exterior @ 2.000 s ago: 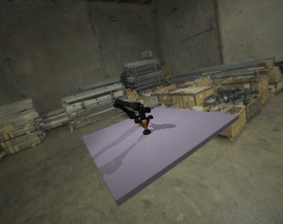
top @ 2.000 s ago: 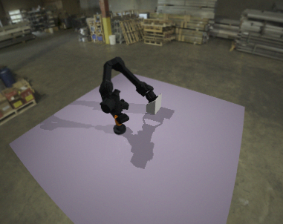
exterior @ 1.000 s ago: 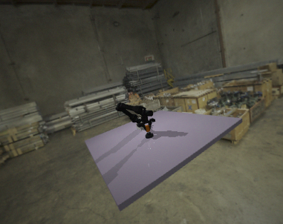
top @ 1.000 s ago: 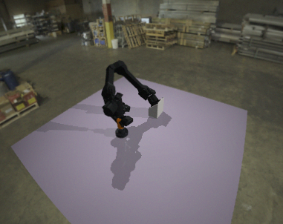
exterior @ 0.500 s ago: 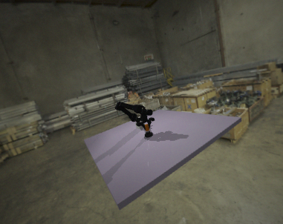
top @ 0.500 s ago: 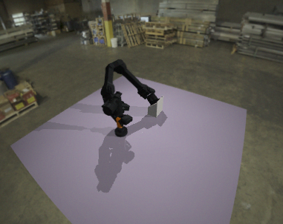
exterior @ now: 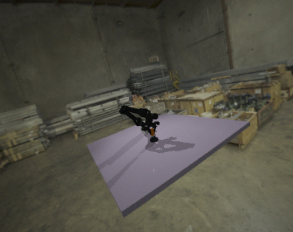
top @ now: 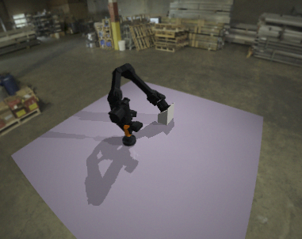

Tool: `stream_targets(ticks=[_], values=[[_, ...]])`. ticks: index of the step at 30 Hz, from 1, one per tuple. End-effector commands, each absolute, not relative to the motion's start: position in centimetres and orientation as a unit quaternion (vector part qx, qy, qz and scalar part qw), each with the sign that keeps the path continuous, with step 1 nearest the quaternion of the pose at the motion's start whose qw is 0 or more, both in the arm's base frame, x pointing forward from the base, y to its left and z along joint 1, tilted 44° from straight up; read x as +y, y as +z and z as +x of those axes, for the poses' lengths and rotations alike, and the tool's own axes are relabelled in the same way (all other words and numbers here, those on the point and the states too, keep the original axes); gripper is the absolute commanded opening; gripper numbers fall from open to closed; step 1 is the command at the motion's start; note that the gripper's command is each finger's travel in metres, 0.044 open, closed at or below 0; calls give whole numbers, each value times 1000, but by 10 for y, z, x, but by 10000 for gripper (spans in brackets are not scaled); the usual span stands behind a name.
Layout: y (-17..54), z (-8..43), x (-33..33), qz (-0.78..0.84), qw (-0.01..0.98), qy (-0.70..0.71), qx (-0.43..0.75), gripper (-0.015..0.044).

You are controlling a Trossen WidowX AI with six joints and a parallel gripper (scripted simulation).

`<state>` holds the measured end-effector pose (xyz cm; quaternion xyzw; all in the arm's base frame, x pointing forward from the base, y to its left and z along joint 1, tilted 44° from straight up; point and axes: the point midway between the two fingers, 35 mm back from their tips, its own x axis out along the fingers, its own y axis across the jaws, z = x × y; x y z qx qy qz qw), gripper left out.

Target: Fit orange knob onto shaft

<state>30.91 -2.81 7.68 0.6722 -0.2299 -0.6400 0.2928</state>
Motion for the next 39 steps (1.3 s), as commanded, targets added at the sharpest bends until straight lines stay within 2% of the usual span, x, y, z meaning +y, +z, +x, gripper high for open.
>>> stream_targets(ticks=[1,24,28,39], values=[[77,309,-28,672,296,-639,-227,0],[79,309,-27,676,287,-636,-236,0],[78,310,-27,697,233,-616,-285,0],[77,310,-28,733,-42,-466,-493,0]])
